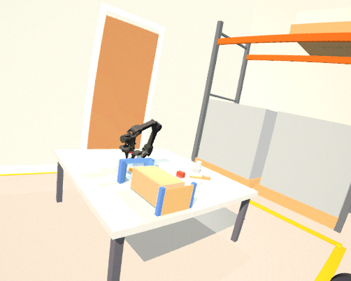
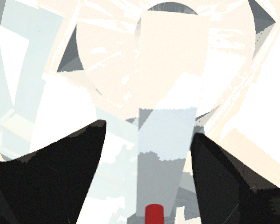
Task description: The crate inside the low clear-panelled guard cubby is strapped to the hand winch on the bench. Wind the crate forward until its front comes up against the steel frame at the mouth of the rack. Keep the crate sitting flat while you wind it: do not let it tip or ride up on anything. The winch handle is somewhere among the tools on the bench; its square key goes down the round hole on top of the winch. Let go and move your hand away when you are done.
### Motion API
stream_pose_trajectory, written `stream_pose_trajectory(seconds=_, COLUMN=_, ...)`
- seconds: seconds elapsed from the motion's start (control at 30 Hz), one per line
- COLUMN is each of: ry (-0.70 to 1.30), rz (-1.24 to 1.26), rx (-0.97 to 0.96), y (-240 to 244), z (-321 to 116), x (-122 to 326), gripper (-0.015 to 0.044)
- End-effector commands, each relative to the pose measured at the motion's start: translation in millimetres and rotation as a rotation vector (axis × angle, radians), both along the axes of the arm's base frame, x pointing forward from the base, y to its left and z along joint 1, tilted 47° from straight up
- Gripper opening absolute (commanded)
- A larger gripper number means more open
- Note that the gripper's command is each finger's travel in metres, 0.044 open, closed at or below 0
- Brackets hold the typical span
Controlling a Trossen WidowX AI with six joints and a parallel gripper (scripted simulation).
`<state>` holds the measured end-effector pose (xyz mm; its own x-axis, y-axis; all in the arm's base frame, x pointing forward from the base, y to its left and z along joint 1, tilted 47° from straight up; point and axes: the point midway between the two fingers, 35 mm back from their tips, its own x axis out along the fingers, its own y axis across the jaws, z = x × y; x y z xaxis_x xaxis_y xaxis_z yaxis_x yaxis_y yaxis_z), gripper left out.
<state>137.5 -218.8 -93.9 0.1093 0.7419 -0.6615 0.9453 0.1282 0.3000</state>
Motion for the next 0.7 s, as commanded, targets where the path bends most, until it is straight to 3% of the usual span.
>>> stream_pose_trajectory(seconds=0.0, ry=0.005, rz=0.011, rx=-0.001, y=0, z=-1, x=-2, gripper=0.0341)
stream_pose_trajectory(seconds=0.13, ry=0.005, rz=0.011, rx=-0.001, y=0, z=-1, x=-2, gripper=0.0440)
stream_pose_trajectory(seconds=0.33, ry=0.004, rz=0.000, rx=-0.015, y=-12, z=8, x=-3, gripper=0.0440)
stream_pose_trajectory(seconds=0.57, ry=0.004, rz=-0.077, rx=-0.106, y=-81, z=80, x=-20, gripper=0.0440)
stream_pose_trajectory(seconds=0.67, ry=0.005, rz=-0.086, rx=-0.117, y=-88, z=89, x=-23, gripper=0.0440)
